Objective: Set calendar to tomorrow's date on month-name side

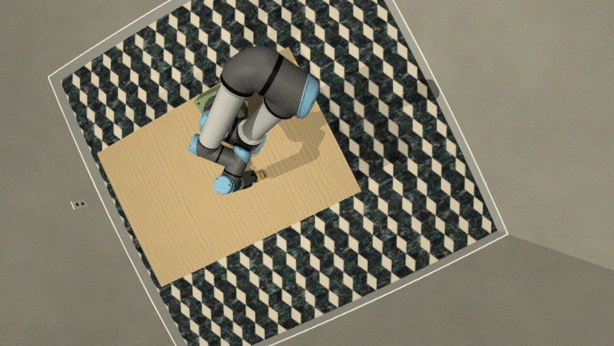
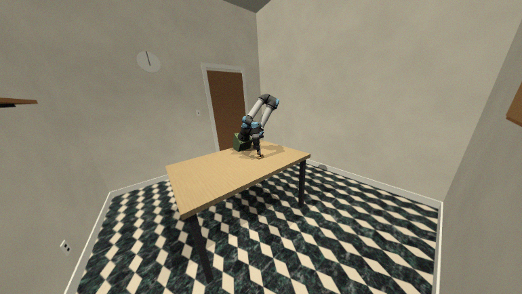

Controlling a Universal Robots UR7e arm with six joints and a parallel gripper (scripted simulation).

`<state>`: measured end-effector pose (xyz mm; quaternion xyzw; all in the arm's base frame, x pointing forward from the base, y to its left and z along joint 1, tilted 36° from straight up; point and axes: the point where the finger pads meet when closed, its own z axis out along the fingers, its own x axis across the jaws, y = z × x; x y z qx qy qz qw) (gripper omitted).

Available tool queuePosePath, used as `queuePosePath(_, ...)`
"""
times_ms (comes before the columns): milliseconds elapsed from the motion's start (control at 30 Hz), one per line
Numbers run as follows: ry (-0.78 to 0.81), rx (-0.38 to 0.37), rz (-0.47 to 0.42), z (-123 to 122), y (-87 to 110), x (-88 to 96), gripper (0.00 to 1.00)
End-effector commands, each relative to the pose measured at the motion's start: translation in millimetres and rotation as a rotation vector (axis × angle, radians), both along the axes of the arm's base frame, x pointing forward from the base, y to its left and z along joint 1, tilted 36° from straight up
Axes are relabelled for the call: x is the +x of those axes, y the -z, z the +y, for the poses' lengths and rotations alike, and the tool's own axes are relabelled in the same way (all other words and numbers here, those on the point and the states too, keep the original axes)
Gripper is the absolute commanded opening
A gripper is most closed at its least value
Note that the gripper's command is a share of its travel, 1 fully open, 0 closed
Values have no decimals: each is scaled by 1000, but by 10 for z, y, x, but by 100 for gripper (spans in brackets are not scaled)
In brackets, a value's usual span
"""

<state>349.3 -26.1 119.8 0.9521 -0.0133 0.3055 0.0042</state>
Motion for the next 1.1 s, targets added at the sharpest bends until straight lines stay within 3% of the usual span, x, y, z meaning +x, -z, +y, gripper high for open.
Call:
queuePosePath(0,0,0,0,-1,5,6,60)
queuePosePath(1067,0,0,0,-5,176,129,60)
